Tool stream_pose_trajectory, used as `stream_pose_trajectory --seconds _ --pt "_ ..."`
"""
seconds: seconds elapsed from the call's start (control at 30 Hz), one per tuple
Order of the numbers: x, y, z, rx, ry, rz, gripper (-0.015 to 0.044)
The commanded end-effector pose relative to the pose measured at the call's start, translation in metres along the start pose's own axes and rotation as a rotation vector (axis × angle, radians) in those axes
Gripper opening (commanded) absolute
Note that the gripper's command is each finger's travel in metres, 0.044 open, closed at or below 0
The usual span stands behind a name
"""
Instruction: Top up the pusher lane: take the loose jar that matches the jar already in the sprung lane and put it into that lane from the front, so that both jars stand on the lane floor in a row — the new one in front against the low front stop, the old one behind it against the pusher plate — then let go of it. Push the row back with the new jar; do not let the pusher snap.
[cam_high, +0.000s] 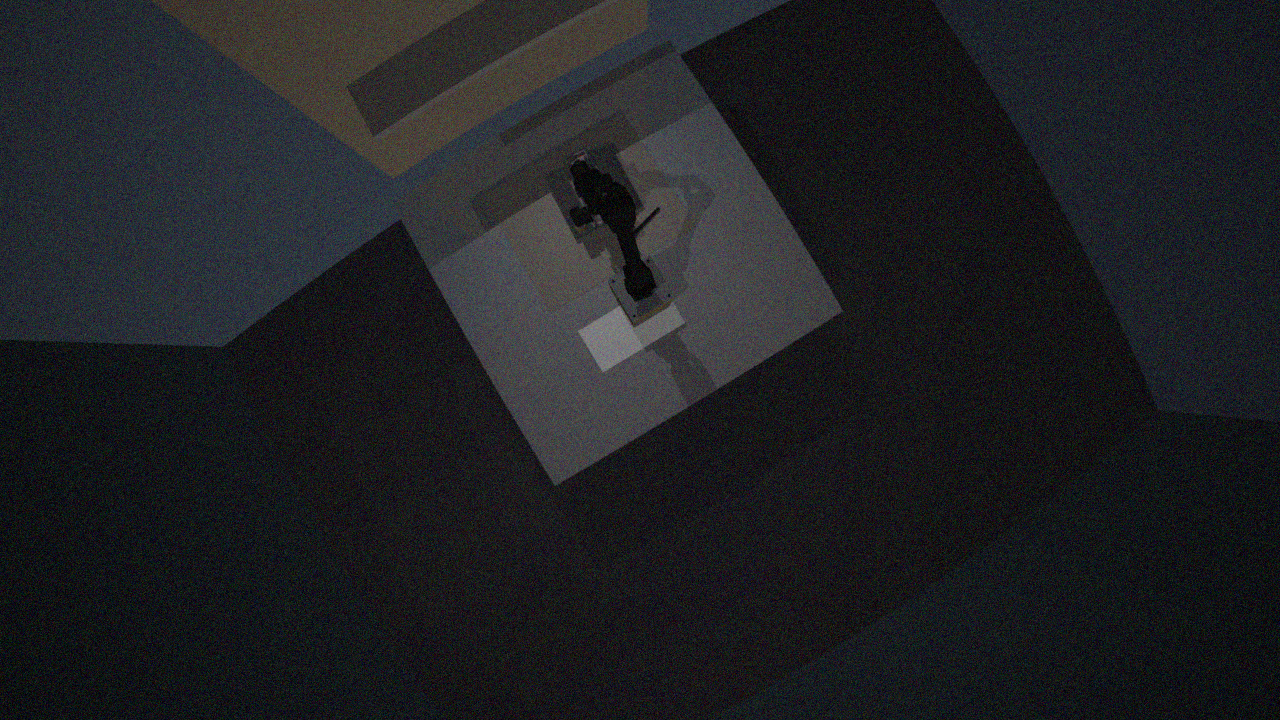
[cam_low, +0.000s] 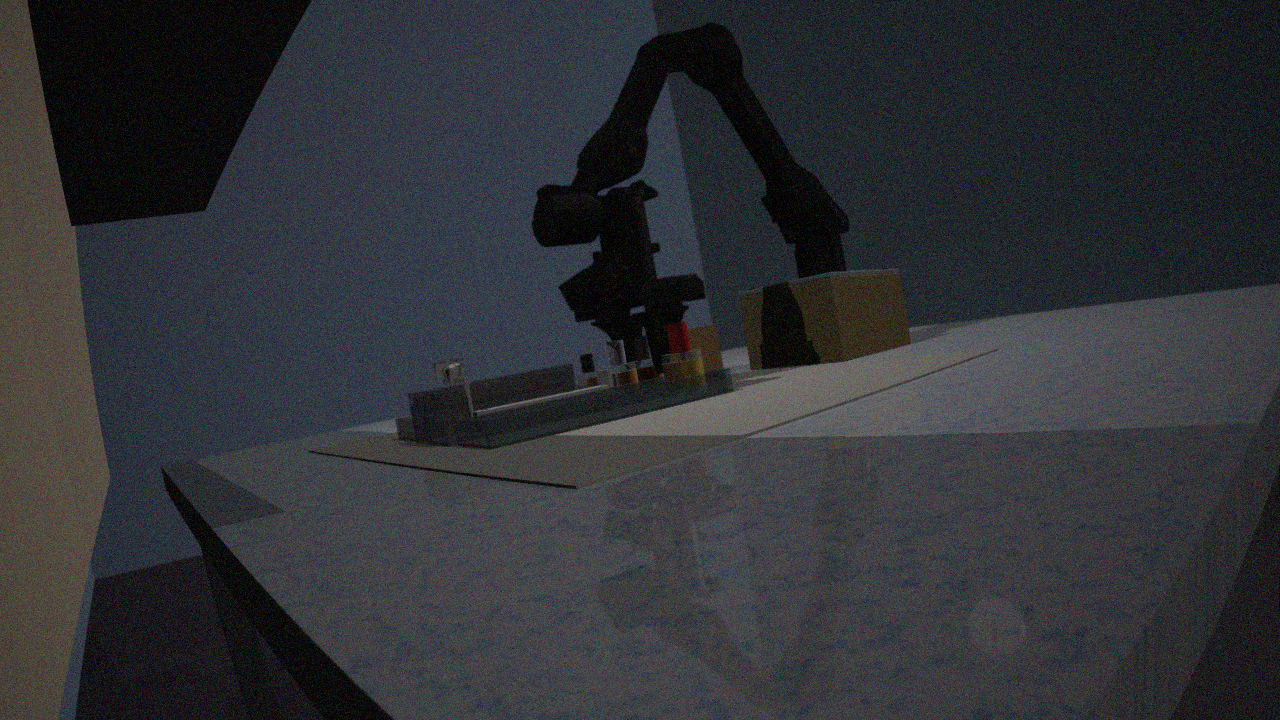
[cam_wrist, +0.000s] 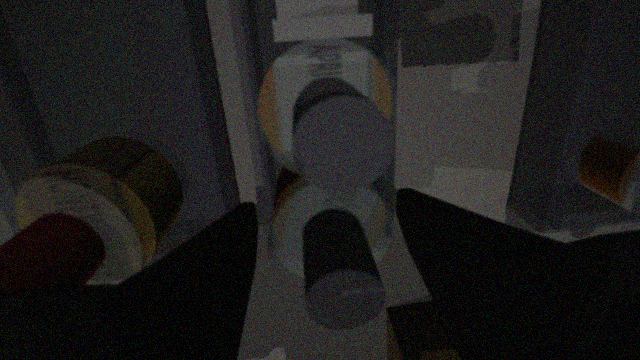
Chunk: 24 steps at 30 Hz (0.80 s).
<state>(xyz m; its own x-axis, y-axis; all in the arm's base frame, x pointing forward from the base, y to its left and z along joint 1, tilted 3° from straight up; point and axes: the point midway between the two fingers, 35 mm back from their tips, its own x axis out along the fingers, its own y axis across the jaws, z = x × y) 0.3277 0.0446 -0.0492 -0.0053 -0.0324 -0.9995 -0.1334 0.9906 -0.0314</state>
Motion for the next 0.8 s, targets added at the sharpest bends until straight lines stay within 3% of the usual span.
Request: stream_pose_trajectory --seconds 0.0,0.23,0.77 --pt "-0.001 0.0 0.0 -0.003 0.0 -0.001 0.0274" --pt "-0.019 0.0 0.0 -0.003 0.0 -0.001 0.0274" --pt "-0.021 0.0 -0.024 -0.003 0.002 -0.001 0.0274"
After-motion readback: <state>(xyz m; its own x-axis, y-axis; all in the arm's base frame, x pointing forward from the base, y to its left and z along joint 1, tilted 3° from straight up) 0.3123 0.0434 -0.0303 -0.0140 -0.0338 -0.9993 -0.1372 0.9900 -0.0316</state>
